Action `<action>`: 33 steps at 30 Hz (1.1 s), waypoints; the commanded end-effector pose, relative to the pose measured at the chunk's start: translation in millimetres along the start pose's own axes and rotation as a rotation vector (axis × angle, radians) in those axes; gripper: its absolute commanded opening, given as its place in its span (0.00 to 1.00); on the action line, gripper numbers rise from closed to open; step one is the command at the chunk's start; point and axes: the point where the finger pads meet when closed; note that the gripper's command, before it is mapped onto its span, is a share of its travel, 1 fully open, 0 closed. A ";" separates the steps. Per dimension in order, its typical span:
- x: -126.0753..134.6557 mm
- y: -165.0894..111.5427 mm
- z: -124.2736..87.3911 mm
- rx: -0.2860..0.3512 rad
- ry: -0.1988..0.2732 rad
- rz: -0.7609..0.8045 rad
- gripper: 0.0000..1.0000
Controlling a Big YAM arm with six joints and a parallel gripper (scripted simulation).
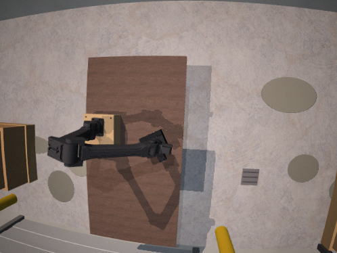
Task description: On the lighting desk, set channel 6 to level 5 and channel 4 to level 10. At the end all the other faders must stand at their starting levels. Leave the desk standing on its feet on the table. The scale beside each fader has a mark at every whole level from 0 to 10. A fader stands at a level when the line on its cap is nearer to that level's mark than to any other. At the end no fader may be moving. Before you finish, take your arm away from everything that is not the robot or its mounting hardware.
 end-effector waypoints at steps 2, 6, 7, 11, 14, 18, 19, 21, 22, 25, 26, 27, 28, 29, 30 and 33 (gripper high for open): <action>14.9 23.2 -9.5 -0.028 0.028 0.008 0.00; 14.9 23.2 -9.5 -0.028 0.028 0.008 0.00; 14.9 23.2 -9.5 -0.028 0.028 0.008 0.00; 14.9 23.3 -9.5 -0.027 0.028 0.008 0.00; 14.7 23.4 -9.5 -0.027 0.028 0.008 0.00; 14.6 24.1 -9.5 -0.027 0.027 0.008 0.00; 14.6 24.1 -9.5 -0.027 0.027 0.008 0.00; 15.4 25.4 -9.6 -0.029 0.030 0.008 0.00; 15.1 25.7 -9.6 -0.028 0.029 0.008 0.00; 14.7 27.1 -9.6 -0.027 0.027 0.008 0.00; 14.9 27.8 -9.6 -0.028 0.028 0.008 0.00; 14.9 28.5 -9.6 -0.028 0.028 0.008 0.00; 14.9 29.1 -9.6 -0.028 0.028 0.008 0.00; 14.9 29.7 -9.6 -0.028 0.028 0.008 0.00; 14.8 30.3 -9.6 -0.028 0.028 0.008 0.00; 14.9 32.0 -9.7 -0.028 0.028 0.008 0.00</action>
Point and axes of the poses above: the point where the finger pads meet when closed, its own z axis out along the fingers, its own x axis across the jaws, y = z × x, and after that the axes turned 3 degrees about z, right-handed
